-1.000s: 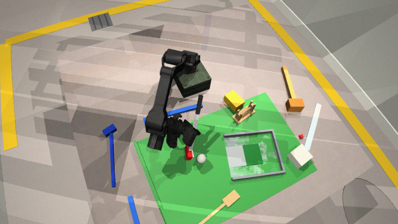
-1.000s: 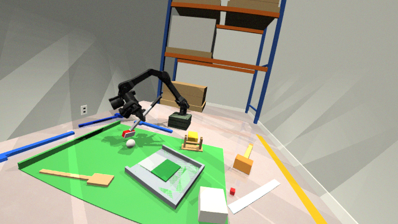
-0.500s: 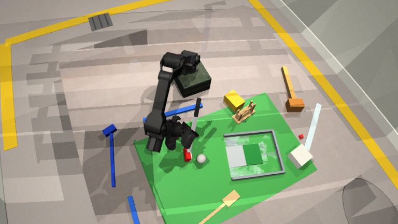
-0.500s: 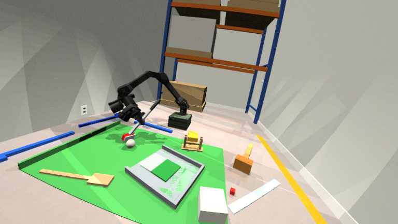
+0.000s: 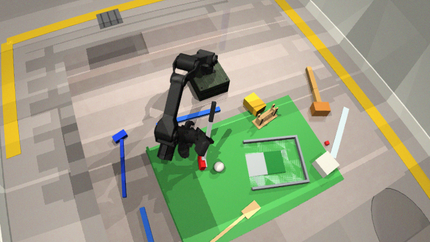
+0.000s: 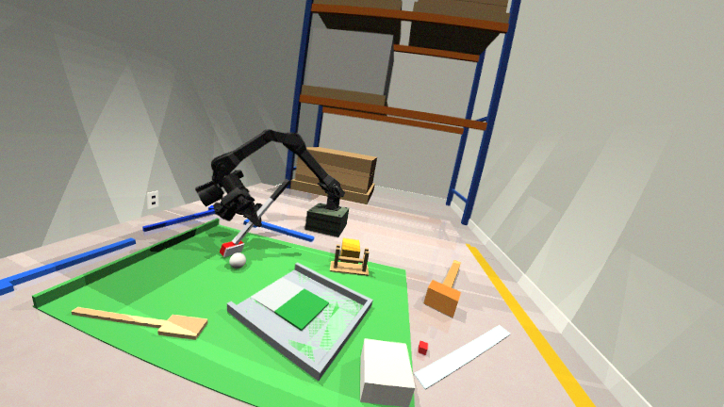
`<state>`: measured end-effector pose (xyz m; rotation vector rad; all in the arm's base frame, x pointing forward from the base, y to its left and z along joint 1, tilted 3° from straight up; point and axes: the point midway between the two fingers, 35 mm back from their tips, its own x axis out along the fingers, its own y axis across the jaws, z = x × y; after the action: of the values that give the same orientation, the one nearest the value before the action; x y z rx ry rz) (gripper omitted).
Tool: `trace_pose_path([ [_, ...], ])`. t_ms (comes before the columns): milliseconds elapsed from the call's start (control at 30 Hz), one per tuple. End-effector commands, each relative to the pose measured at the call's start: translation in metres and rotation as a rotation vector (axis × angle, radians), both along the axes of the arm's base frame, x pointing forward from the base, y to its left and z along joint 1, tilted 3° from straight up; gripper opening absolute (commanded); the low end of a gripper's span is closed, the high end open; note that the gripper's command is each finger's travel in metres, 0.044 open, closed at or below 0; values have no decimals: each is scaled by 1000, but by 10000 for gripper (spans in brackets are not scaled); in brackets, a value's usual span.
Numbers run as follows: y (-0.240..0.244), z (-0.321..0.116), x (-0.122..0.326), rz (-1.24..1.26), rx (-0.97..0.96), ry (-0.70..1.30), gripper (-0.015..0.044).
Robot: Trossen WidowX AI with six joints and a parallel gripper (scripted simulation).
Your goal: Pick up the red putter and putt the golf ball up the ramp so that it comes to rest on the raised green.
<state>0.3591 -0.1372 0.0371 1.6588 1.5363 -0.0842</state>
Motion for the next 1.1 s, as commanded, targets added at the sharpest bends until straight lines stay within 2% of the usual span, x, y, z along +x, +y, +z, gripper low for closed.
trace_pose_path([
  [0,-17,1,-4,-4,-7,-10,0],
  [300,-18,-1,-4,-10,-5,-3,0],
  [700,114,-6,29,-4,2,-13,0],
  [900,118,1,30,-4,3,-14,0],
  [1067,128,33,32,-4,3,-14,0],
])
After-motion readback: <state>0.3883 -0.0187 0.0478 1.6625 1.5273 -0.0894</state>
